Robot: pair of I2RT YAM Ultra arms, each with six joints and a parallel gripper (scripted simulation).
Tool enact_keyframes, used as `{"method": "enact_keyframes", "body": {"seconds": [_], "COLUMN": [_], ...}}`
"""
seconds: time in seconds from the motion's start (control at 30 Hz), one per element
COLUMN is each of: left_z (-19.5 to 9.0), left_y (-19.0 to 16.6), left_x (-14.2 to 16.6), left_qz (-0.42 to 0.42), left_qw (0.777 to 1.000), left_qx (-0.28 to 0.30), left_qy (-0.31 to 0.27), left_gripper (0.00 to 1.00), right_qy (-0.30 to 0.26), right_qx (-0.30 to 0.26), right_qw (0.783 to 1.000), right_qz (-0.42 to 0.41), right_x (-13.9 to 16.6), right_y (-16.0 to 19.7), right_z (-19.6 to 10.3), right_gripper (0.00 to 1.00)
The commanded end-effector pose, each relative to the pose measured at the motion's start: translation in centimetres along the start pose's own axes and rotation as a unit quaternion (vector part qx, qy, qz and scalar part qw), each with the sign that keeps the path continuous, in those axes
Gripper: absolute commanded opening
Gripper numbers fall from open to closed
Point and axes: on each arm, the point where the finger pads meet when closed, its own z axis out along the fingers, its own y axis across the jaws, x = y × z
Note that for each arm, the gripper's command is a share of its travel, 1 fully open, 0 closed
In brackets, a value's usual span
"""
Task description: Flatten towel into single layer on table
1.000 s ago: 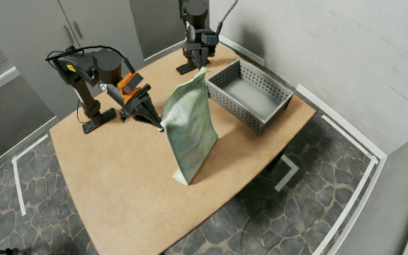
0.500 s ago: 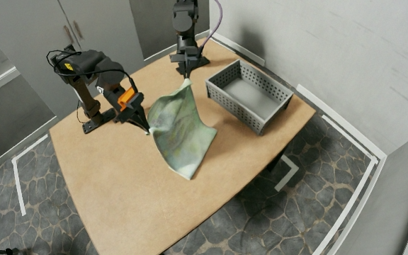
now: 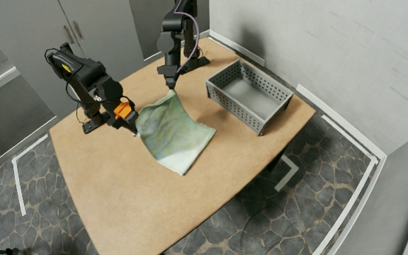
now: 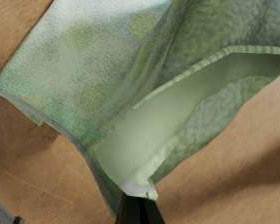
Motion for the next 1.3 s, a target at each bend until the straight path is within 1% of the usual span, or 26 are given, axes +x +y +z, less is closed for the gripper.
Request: {"method": "enact_keyframes", "body": {"seconds": [0.0,0.07,0.1,0.17,0.2,0.27,0.3,0.37,0.4,0.5,0.53,0.57,0.63,0.67,0.73,0.77,0.83,0.87,0.93,0.97,1.1,1.13,1.2,1.23,1.27], "left_z": [-0.3,-0.3,0.7,0.7,1.7,1.7,2.7,2.7,3.6,3.6,3.7,4.5,4.5,5.4,5.4,6.9,6.9,8.1,8.1,8.9,8.9,9.5,9.5,10.2,10.2], "left_y": [-1.2,-1.2,-2.6,-2.6,-4.1,-4.1,-5.5,-5.5,-6.8,-6.8,-6.2,-8.2,-8.2,-9.5,-9.5,-10.7,-10.8,-11.9,-11.9,-13.1,-12.7,-14.1,-14.2,-15.1,-15.2], "left_x": [1.1,1.1,2.5,2.5,4.0,4.0,5.3,5.3,6.7,6.7,6.6,8.0,8.0,9.3,9.3,11.0,11.0,12.5,12.5,13.7,13.6,14.7,14.8,15.8,15.8], "left_qz": [0.013,0.013,0.028,0.028,0.042,0.042,0.057,0.057,0.072,0.072,0.066,0.087,0.087,0.102,0.102,0.117,0.117,0.131,0.131,0.144,0.139,0.156,0.156,0.168,0.168], "left_qw": [1.0,1.0,0.999,0.999,0.999,0.999,0.998,0.998,0.996,0.996,0.997,0.994,0.994,0.992,0.992,0.99,0.99,0.988,0.988,0.985,0.986,0.983,0.982,0.98,0.98], "left_qx": [0.002,0.002,0.012,0.012,0.023,0.023,0.033,0.033,0.044,0.044,0.039,0.054,0.054,0.064,0.065,0.073,0.074,0.083,0.083,0.092,0.089,0.1,0.103,0.111,0.111], "left_qy": [-0.024,-0.024,-0.024,-0.024,-0.024,-0.024,-0.024,-0.024,-0.024,-0.024,-0.024,-0.024,-0.024,-0.023,-0.023,-0.012,-0.012,-0.005,-0.005,-0.005,-0.005,-0.005,-0.005,-0.004,-0.004], "left_gripper": [0.0,0.0,0.0,0.0,0.0,0.0,0.0,0.0,0.0,0.0,0.0,0.0,0.0,0.0,0.0,0.0,0.0,0.0,0.0,0.0,0.0,0.0,0.0,0.0,0.0], "right_qy": [-0.054,-0.054,-0.054,-0.054,-0.053,-0.053,-0.053,-0.053,-0.053,-0.053,-0.053,-0.053,-0.053,-0.053,-0.053,-0.052,-0.052,-0.052,-0.052,-0.052,-0.052,-0.052,-0.052,-0.052,-0.052], "right_qx": [0.022,0.022,0.023,0.023,0.024,0.024,0.025,0.025,0.026,0.026,0.026,0.027,0.027,0.029,0.029,0.03,0.03,0.032,0.032,0.033,0.033,0.035,0.035,0.036,0.036], "right_qw": [0.998,0.998,0.998,0.998,0.998,0.998,0.998,0.998,0.998,0.998,0.998,0.998,0.998,0.998,0.998,0.998,0.998,0.998,0.998,0.998,0.998,0.998,0.998,0.998,0.998], "right_qz": [0.009,0.009,0.01,0.01,0.011,0.012,0.013,0.013,0.015,0.015,0.015,0.017,0.017,0.019,0.019,0.02,0.02,0.022,0.023,0.025,0.025,0.027,0.028,0.029,0.029], "right_x": [0.5,0.5,2.7,2.7,4.9,4.9,7.0,7.0,9.1,9.1,9.1,11.1,11.1,13.1,13.1,15.0,14.9,16.8,16.7,18.5,18.5,20.1,20.1,21.5,21.5], "right_y": [-1.6,-1.6,-1.7,-1.7,-1.8,-1.8,-1.9,-1.9,-1.9,-1.9,-1.9,-2.0,-2.0,-2.1,-2.1,-2.2,-2.2,-2.3,-2.3,-2.3,-2.3,-2.4,-2.4,-2.5,-2.5], "right_z": [-0.8,-0.8,-0.2,-0.2,0.5,0.5,1.1,1.1,1.7,1.7,1.7,2.3,2.2,2.8,2.8,3.4,3.3,3.9,3.9,4.4,4.3,4.8,4.8,5.2,5.2], "right_gripper": [0.0,0.0,0.0,0.0,0.0,0.0,0.0,0.0,0.0,0.0,0.0,0.0,0.0,0.0,0.0,0.0,0.0,0.0,0.0,0.0,0.0,0.0,0.0,0.0,0.0]}}
